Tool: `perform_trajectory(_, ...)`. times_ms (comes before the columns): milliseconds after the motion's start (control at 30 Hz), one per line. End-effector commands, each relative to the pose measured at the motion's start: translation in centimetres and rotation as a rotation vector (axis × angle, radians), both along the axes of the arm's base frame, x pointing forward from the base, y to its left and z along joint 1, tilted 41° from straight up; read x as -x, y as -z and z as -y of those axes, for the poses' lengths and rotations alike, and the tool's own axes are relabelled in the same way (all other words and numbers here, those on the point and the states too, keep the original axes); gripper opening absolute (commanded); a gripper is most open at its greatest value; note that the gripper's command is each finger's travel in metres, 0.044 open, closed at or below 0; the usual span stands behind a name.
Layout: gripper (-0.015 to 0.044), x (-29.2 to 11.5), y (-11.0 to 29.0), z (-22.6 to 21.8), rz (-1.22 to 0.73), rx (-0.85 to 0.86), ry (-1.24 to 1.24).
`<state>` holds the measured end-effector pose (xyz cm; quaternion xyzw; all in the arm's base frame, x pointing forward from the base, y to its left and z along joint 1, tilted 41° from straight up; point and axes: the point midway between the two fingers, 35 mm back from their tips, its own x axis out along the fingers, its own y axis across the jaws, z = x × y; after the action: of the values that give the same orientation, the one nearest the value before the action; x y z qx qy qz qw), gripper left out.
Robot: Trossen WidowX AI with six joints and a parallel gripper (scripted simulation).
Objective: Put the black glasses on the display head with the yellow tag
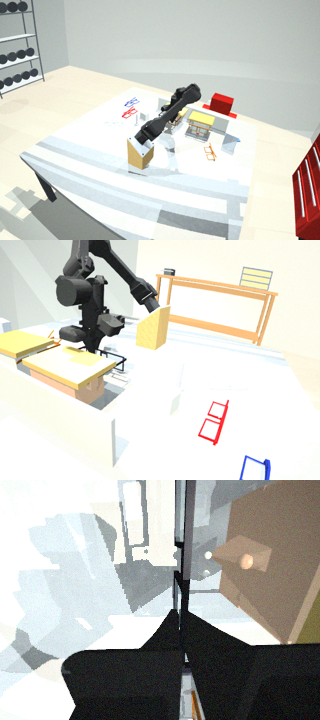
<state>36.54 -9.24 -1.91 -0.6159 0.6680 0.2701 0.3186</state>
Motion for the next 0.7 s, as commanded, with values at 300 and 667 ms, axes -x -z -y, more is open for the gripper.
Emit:
perform_trajectory(300,0.0,-2.0,-0.2,0.2,-0.002,0.003,-0.005)
perform_trajectory(667,0.0,-3.0,-0.2,0.3,-0.001,0.003,-0.005)
